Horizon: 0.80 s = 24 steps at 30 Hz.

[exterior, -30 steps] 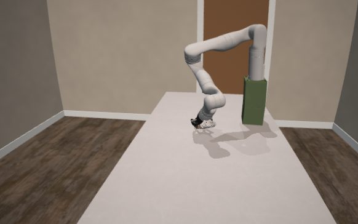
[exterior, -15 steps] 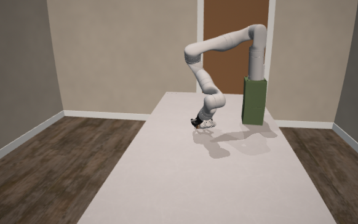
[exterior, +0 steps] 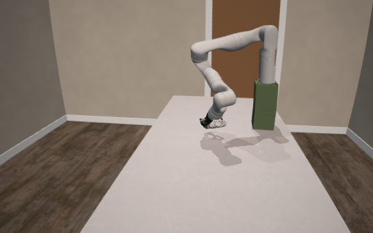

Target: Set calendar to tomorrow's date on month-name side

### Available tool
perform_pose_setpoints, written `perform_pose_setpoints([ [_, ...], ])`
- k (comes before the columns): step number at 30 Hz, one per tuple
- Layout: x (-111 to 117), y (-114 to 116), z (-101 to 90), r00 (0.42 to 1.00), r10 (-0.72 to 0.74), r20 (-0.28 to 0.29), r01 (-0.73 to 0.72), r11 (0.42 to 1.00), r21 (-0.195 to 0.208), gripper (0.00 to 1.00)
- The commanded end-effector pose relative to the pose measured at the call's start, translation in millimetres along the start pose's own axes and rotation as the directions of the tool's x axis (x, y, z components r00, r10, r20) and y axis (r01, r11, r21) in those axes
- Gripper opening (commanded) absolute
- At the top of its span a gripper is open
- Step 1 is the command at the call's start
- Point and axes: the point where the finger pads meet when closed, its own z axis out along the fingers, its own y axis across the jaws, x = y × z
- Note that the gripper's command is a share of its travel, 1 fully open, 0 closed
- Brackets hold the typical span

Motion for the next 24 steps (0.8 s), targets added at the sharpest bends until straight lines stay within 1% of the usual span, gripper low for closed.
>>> perform_pose_setpoints([
  [1, -11.6, 6.0, -10.5, 1.000, 0.006, -0.003, -0.006, 1.000, -0.010, 0.26],
  [7, -25.4, 5.8, -24.3, 1.000, 0.006, -0.003, -0.006, 1.000, -0.010, 0.26],
  [22, -28.7, 5.8, -27.5, 1.000, 0.006, -0.003, -0.006, 1.000, -0.010, 0.26],
  [24, -28.7, 5.8, -27.2, 1.000, 0.006, -0.011, -0.006, 1.000, -0.009, 0.26],
])
